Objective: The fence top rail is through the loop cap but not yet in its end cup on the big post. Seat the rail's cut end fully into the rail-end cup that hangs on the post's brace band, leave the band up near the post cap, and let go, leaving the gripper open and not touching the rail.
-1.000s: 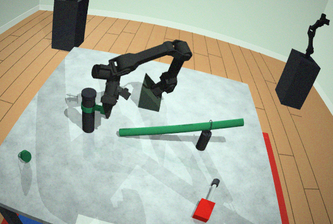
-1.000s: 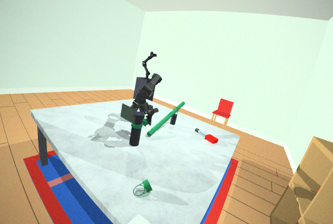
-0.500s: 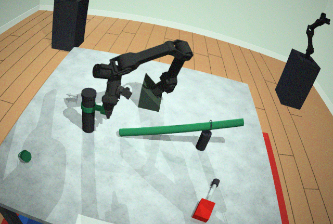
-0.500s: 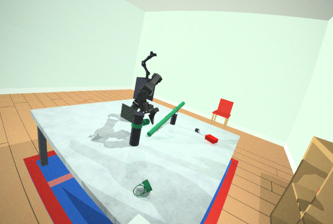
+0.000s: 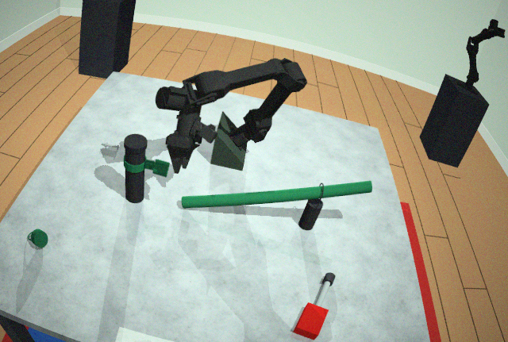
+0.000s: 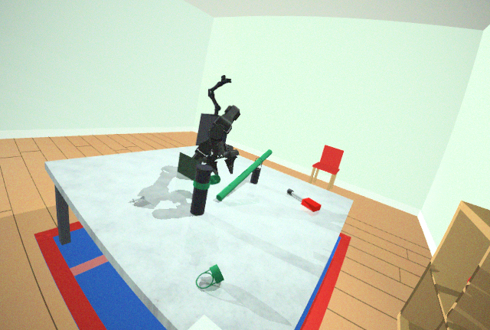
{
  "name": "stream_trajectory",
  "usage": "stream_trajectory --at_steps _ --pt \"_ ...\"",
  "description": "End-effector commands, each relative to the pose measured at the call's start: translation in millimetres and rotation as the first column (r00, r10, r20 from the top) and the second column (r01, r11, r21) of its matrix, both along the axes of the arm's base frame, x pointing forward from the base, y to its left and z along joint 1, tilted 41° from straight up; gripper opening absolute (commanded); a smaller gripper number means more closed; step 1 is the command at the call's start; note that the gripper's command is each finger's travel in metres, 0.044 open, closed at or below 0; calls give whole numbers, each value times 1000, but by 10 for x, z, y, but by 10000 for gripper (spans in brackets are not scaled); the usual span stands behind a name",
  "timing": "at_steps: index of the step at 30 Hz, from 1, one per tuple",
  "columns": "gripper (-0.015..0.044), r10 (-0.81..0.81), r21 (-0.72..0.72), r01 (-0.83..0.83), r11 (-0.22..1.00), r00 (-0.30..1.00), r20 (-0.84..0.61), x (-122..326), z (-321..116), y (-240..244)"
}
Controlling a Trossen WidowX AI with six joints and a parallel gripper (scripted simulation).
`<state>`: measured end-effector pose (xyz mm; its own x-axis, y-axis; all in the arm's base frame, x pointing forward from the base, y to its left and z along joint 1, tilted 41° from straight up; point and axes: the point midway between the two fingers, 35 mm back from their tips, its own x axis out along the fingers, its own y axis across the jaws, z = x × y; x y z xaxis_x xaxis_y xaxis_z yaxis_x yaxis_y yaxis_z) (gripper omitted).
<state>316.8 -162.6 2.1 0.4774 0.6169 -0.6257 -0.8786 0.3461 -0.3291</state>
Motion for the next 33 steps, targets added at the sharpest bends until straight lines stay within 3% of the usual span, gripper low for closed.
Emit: stream_trajectory --at_steps 1,6,13,16,29,33 --pt "440 -168 94 185 978 972 -167 -2 306 0" --pt "440 -375 190 514 836 790 -485 -73 730 70" --pt "440 -429 110 877 467 333 -840 -242 1293 236" --pt "440 -403 66 923 380 229 -886 -285 1399 278" --pt "440 -401 63 925 375 223 -889 -287 1405 281" --pt "440 -340 -30 950 310 81 -937 -256 1351 368"
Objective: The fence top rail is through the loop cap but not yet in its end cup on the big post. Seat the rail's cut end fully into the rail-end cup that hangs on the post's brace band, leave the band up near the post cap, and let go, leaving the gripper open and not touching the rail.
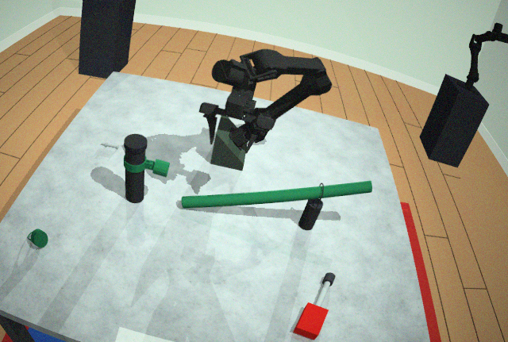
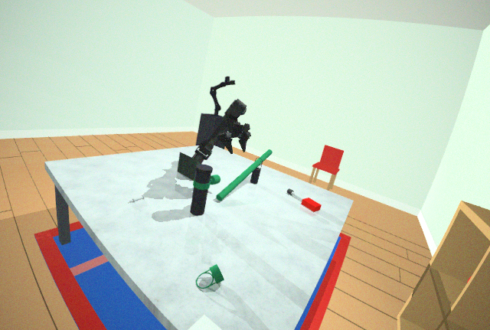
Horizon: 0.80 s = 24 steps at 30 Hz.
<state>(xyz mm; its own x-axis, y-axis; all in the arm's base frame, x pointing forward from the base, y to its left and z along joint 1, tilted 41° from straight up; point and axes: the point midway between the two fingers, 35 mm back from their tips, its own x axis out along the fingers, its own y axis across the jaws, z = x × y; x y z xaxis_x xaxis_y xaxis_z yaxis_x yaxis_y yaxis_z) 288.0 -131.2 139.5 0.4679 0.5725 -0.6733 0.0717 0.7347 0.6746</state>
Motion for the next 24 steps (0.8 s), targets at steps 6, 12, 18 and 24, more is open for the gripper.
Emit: stream_trajectory --at_steps 6,12,18,24 --pt "440 -208 151 332 931 823 -529 108 -199 358" --pt "440 -315 -13 612 791 389 -865 137 -371 682" --pt "440 -347 -147 680 719 167 -923 134 -436 813" --pt "440 -347 -147 680 719 167 -923 134 -436 813"
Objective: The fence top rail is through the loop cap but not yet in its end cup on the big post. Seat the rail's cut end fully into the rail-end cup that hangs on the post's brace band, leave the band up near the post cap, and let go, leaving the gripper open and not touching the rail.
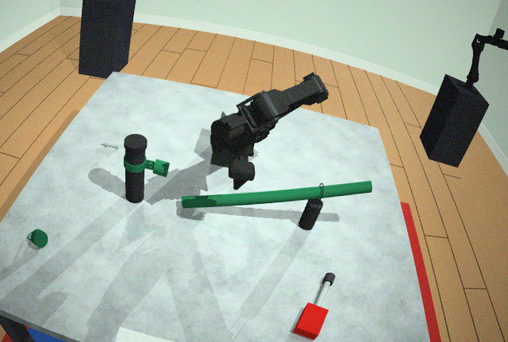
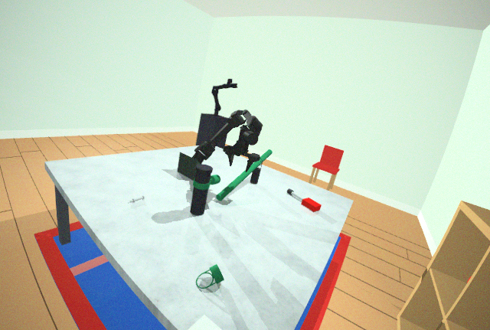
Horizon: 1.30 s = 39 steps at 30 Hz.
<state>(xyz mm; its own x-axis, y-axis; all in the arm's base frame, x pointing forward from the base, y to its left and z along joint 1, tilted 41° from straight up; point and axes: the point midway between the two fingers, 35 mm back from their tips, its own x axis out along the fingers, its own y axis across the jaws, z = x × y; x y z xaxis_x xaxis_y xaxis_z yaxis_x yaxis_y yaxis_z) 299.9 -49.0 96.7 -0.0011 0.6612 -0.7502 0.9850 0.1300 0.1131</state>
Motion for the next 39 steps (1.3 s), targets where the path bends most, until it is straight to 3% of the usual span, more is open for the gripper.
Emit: stream_trajectory --at_steps 1,39 --pt "440 -35 -9 34 999 998 -46 16 -8 -9" --pt "440 -35 -8 35 999 998 -45 21 -601 504"
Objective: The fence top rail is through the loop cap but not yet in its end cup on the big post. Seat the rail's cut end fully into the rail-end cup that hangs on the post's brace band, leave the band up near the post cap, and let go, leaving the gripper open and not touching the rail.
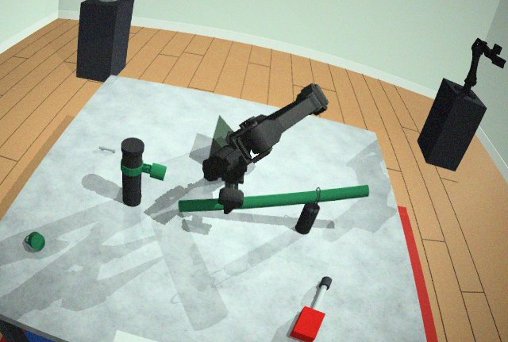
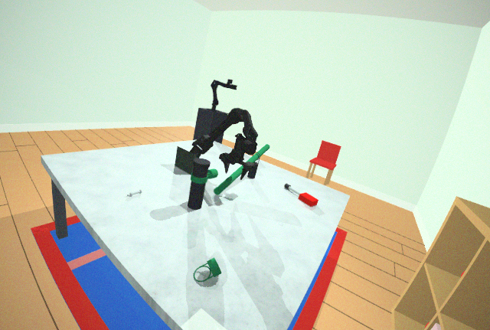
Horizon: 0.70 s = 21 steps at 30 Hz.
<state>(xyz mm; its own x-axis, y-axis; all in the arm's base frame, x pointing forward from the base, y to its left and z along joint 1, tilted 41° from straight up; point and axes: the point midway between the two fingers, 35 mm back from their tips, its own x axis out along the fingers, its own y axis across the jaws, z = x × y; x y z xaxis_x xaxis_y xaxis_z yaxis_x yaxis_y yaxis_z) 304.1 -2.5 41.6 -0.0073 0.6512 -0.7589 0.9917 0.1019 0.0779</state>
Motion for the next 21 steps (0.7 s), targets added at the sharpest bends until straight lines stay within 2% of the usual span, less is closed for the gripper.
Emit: stream_trajectory --at_steps 1,21 --pt "440 -5 6 5 1000 1000 -11 -22 -62 49" --pt "440 -5 9 5 1000 1000 -11 -42 -279 250"
